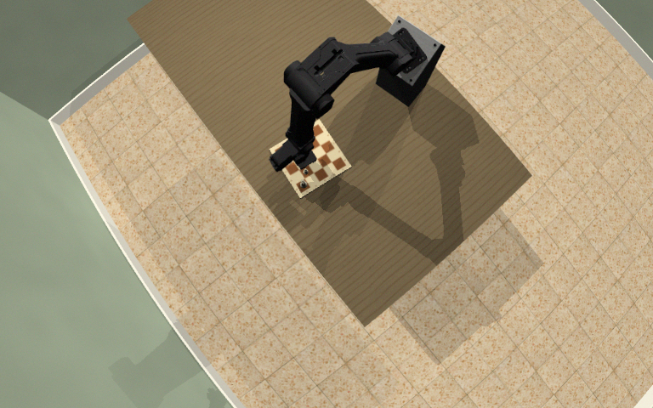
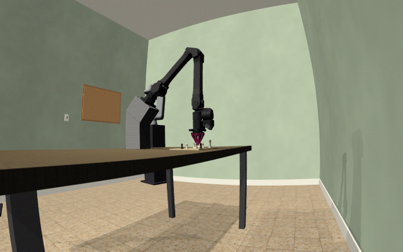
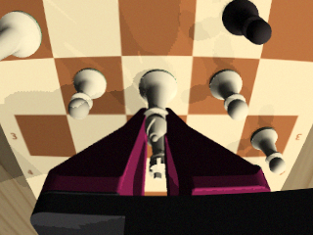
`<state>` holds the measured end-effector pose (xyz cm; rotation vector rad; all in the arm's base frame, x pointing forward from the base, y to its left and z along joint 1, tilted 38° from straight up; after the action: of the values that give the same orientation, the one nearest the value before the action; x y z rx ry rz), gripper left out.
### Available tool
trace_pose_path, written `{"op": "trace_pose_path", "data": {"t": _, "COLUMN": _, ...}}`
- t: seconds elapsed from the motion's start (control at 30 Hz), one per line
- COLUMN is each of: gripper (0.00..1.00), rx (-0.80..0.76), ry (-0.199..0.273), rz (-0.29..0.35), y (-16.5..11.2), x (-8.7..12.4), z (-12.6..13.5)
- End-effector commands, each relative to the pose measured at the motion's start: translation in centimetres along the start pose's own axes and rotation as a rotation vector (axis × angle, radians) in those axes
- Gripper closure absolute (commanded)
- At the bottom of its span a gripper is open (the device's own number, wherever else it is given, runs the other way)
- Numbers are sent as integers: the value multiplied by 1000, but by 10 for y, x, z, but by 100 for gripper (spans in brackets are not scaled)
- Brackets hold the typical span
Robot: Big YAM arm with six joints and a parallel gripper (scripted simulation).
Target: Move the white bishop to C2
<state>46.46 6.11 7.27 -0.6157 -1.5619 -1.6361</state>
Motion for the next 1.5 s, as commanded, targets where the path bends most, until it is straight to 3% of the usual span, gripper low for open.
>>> {"op": "trace_pose_path", "data": {"t": 0.0, "gripper": 100, "rx": 1, "ry": 4, "rz": -32, "y": 6, "x": 8, "z": 6}}
{"op": "trace_pose_path", "data": {"t": 0.33, "gripper": 100, "rx": -4, "ry": 3, "rz": -3, "y": -2, "x": -4, "z": 4}}
{"op": "trace_pose_path", "data": {"t": 1.47, "gripper": 100, "rx": -3, "ry": 3, "rz": -7, "y": 0, "x": -5, "z": 4}}
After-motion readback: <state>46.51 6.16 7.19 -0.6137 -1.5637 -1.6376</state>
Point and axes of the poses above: the point where the finger pads meet when closed, its own x axis back along the fingers, its own z axis across the jaws, y = z × x, the point moved 8 cm from there along x, back along the fingers, and after that the axes turned 7 degrees about x, right-handed, at the moved point
